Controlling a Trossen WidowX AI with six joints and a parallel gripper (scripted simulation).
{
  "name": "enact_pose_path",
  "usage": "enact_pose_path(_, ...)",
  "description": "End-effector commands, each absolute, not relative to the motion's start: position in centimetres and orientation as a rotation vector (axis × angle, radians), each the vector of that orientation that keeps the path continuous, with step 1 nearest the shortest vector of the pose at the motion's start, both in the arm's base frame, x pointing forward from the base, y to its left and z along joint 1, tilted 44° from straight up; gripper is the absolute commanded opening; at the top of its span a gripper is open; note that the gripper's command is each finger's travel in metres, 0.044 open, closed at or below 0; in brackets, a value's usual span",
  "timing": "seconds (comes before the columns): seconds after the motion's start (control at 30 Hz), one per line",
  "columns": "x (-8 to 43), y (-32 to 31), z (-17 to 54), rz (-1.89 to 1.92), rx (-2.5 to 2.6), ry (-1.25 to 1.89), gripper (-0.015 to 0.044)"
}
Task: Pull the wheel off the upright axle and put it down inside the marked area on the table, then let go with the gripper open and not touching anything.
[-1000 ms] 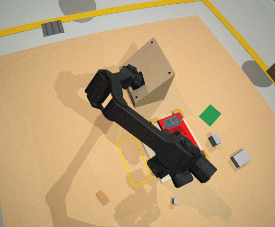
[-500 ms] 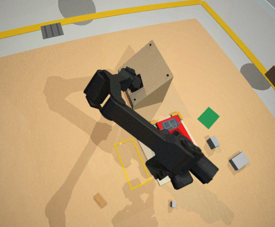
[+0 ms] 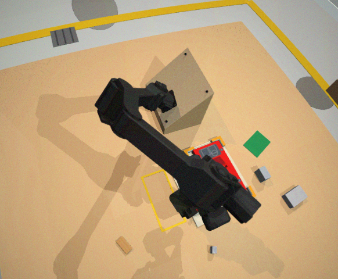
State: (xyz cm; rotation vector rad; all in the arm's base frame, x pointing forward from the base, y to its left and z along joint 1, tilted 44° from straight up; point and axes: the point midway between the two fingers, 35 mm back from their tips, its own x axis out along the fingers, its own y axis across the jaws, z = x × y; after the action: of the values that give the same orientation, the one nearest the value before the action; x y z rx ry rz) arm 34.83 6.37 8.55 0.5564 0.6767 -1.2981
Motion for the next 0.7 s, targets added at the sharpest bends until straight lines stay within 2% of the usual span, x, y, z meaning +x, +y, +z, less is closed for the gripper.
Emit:
enact_pose_path(0.0, 33.9, 4.8, 10.2, -1.297, 0.555, 0.674, 0.0000)
enact_pose_path(0.67, 30.8, 0.6, 13.6, -1.300, 0.557, 0.670, 0.0000)
